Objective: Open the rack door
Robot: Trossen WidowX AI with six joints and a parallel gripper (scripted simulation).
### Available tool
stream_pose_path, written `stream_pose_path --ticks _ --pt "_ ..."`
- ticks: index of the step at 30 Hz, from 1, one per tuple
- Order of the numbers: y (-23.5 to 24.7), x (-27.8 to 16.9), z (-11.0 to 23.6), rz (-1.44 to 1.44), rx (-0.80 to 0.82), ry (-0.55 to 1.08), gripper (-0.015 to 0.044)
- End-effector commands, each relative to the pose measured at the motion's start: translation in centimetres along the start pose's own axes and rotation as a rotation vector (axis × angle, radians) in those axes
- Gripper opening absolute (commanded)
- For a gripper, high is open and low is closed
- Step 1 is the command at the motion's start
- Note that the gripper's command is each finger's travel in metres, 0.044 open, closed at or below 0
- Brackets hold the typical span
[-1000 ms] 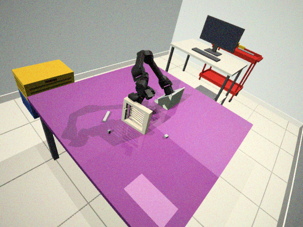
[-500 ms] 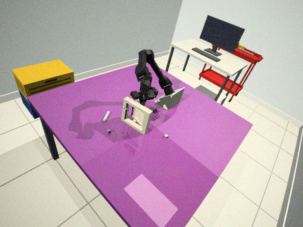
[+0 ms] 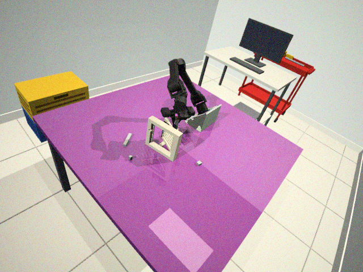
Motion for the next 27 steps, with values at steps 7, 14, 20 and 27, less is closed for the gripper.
stream_pose_path --ticks 7,14,20,27 --pt "1.7 0.2 -0.1 -0.188 -0.004 -0.008 0.0024" --pt "3.0 0.4 -0.1 -0.292 -0.003 -0.009 0.0024" --pt "4.1 0.7 -0.1 -0.380 -0.002 -0.009 0.0024" --pt "5.4 1.3 -0.1 -0.492 0.000 -0.009 0.0024"
Point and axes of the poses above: the point midway between the two fingers, 35 mm back from their tips, its own z axis back along the fingers, its own y axis across the jaws, x = y × z, the point moved 4 cm from there along z, back along the fingers, and after that the axes turned 14 degrees about -z, right-handed, at the moved point
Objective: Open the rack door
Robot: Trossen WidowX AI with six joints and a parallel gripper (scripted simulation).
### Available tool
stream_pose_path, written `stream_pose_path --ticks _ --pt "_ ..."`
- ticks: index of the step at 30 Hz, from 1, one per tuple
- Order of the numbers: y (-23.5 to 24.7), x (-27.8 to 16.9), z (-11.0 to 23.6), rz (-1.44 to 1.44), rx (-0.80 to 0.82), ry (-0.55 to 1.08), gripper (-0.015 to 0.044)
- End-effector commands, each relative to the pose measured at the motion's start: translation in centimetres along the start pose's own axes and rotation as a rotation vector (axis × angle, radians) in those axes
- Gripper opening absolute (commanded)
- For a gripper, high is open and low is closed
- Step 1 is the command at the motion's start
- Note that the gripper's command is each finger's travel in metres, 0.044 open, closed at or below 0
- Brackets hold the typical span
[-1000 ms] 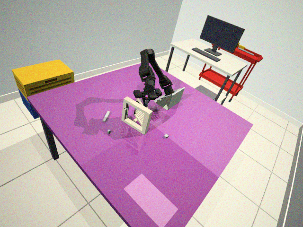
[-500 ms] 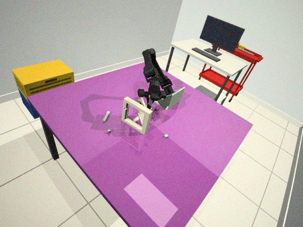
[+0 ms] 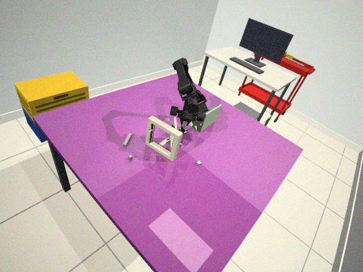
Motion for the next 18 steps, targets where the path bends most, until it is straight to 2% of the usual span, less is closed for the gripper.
stream_pose_path --ticks 1,18 --pt "0.7 0.1 -0.2 -0.083 -0.005 -0.001 0.0024" --pt "4.2 0.6 -0.1 -0.355 -0.002 -0.003 0.0024"
Point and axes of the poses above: the point midway between the two fingers, 35 mm back from their tips, its own z axis back along the fingers, its own y axis across the jaws, x = y × z, the point moved 4 cm from there along z, back along the fingers, and after that the axes turned 14 degrees about -z, right-handed, at the moved point
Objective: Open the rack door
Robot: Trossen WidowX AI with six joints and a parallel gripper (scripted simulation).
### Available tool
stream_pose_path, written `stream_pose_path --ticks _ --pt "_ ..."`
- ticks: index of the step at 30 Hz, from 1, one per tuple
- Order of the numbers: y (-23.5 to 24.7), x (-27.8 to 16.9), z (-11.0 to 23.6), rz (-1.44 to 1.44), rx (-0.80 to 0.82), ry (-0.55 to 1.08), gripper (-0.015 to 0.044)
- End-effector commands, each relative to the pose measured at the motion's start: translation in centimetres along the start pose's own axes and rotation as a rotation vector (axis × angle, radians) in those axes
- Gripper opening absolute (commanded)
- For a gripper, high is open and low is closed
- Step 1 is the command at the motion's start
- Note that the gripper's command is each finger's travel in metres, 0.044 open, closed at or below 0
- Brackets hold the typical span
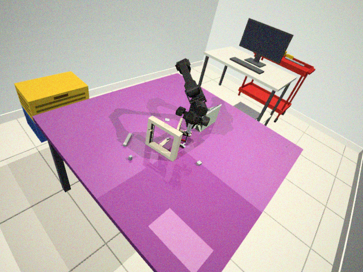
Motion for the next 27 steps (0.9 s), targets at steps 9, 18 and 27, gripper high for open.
stream_pose_path --ticks 9,18,27 --pt "2.5 0.3 -0.1 -0.216 0.000 0.003 0.0024" --pt "4.5 0.7 0.0 -0.369 0.002 0.003 0.0024" --pt "4.7 0.8 0.0 -0.389 0.002 0.003 0.0024"
Point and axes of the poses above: the point midway between the two fingers, 35 mm back from their tips, its own z axis back along the fingers, its own y axis across the jaws, x = y × z, the point moved 4 cm from there along z, back along the fingers, and after that the axes turned 14 degrees about -z, right-handed, at the moved point
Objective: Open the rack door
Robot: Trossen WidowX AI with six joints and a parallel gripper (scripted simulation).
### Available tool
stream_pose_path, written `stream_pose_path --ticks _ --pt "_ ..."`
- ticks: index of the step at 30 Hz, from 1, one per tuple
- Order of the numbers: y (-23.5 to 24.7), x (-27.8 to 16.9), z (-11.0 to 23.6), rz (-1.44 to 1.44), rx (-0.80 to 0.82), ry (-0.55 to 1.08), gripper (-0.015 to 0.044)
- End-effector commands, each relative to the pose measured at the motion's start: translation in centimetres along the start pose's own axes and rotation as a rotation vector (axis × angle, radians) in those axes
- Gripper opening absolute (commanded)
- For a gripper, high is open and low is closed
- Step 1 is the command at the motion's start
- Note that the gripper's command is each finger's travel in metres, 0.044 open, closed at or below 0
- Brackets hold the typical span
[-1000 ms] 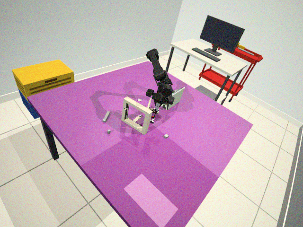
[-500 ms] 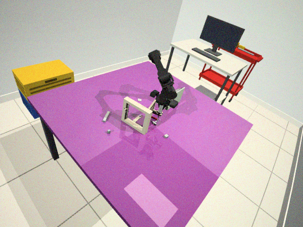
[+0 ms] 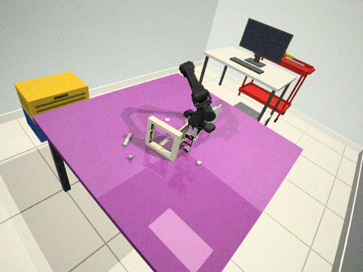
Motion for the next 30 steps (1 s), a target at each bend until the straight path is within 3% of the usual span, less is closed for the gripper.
stream_pose_path --ticks 1,7,18,30 --pt "0.1 0.0 -0.1 -0.016 -0.002 0.005 0.0024" --pt "0.1 0.0 -0.1 -0.016 -0.002 0.005 0.0024" --pt "0.1 0.0 -0.1 -0.016 -0.002 0.005 0.0297" --pt "0.3 0.1 1.3 -0.016 -0.001 0.005 0.0297"
Point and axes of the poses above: the point midway between the two fingers, 35 mm back from their tips, its own z axis back along the fingers, its own y axis across the jaws, x = y × z, the point moved 4 cm from there along z, back along the fingers, and after that the axes turned 14 degrees about -z, right-handed, at the moved point
